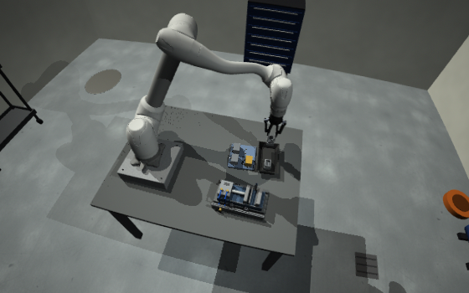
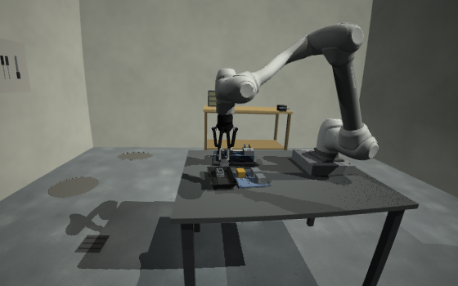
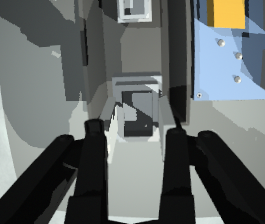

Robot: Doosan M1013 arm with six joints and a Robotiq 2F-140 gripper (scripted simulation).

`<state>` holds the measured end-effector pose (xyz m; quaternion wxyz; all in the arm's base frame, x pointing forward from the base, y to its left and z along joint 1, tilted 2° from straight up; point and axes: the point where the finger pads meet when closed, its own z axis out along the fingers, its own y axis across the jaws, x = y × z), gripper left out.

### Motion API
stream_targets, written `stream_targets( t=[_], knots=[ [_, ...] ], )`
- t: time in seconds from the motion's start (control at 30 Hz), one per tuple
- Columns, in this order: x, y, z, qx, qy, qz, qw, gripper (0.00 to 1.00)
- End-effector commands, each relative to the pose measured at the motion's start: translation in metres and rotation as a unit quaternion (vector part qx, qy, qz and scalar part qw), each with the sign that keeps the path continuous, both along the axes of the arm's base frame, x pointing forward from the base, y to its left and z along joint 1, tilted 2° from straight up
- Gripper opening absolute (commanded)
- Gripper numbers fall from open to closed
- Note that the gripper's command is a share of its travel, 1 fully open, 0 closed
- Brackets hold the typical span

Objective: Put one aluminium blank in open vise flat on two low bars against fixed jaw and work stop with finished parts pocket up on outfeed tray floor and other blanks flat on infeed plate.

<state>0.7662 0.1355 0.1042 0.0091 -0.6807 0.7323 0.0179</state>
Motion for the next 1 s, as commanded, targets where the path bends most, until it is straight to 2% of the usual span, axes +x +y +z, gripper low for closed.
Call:
stream_targets(
  t=[0.0, 0.97],
  knots=[
    [0.0003, -0.0026, -0.001, -0.002, 0.002, 0.002, 1.0, 0.0],
    [0.0025, -0.0075, 0.0009, -0.002, 0.002, 0.005, 1.0, 0.0]
  ],
)
